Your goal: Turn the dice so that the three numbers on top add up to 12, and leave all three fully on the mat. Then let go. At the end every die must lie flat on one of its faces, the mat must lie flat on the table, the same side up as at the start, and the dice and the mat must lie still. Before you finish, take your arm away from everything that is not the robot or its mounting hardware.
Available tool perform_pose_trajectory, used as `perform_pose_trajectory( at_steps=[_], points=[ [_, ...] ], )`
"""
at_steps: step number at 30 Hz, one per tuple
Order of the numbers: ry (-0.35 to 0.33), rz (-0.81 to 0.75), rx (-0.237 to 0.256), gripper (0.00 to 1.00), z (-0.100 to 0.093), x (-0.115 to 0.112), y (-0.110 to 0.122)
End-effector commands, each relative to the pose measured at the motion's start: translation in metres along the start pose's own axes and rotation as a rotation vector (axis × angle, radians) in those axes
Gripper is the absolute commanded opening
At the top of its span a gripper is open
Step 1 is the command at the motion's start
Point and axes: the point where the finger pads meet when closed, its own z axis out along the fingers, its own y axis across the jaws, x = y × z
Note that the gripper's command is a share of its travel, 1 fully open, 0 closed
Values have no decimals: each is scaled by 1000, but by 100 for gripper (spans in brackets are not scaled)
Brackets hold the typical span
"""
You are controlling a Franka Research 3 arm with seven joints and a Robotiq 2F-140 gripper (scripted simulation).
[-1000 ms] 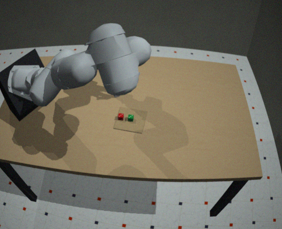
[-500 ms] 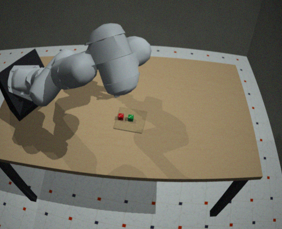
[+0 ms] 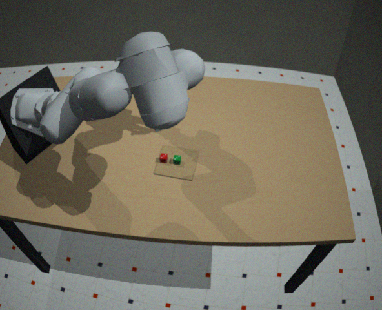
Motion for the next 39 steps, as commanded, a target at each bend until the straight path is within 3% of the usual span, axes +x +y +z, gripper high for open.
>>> perform_pose_trajectory(
  at_steps=[1,34,39],
  points=[
    [0,9,-4,13,1,1,2],
    [0,9,-4,13,1,1,2],
    [0,9,-4,13,-9,1,2]
  ],
)
